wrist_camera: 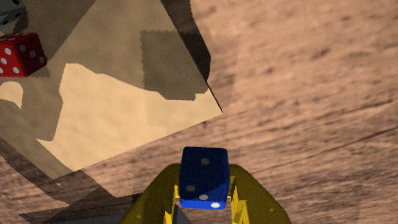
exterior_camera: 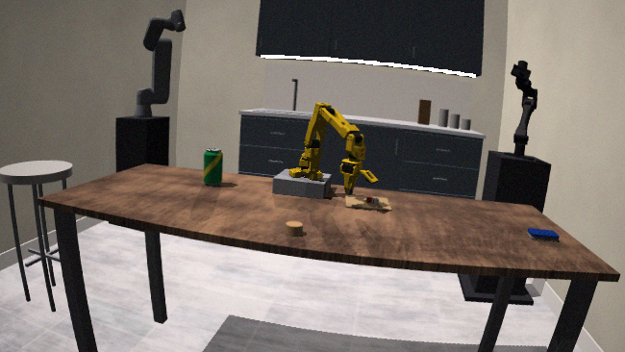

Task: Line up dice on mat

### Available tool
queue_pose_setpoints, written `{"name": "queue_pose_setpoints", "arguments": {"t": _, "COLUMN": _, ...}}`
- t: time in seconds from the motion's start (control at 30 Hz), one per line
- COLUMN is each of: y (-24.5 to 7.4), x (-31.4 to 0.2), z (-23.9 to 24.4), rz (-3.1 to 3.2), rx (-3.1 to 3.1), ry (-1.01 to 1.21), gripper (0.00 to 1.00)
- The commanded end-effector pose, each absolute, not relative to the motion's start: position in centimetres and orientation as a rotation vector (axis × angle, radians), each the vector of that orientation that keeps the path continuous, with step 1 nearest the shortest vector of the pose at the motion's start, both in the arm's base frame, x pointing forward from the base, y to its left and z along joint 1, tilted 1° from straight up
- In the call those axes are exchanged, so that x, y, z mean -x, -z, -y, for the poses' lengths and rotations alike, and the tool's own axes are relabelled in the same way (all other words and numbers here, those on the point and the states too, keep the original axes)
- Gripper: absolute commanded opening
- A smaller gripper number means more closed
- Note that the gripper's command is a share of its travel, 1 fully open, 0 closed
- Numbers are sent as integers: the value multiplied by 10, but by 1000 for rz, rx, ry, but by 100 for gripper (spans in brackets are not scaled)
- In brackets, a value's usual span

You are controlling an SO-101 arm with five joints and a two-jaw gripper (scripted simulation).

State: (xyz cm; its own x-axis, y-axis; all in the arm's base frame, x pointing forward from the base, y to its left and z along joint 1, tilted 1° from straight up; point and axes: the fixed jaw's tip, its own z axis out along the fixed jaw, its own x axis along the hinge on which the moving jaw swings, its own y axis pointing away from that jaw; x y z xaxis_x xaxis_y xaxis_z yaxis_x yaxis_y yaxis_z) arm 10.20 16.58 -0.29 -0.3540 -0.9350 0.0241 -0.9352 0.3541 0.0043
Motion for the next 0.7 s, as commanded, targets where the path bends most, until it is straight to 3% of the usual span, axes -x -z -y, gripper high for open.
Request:
{"name": "queue_pose_setpoints", "arguments": {"t": 0.0, "y": 1, "x": -93, "z": -171, "rz": 2523, "rx": -1853, "ry": -8, "gripper": 0}}
{"name": "queue_pose_setpoints", "arguments": {"t": 0.67, "y": 1, "x": -27, "z": -191, "rz": 2160, "rx": -2272, "ry": -7, "gripper": 0}}
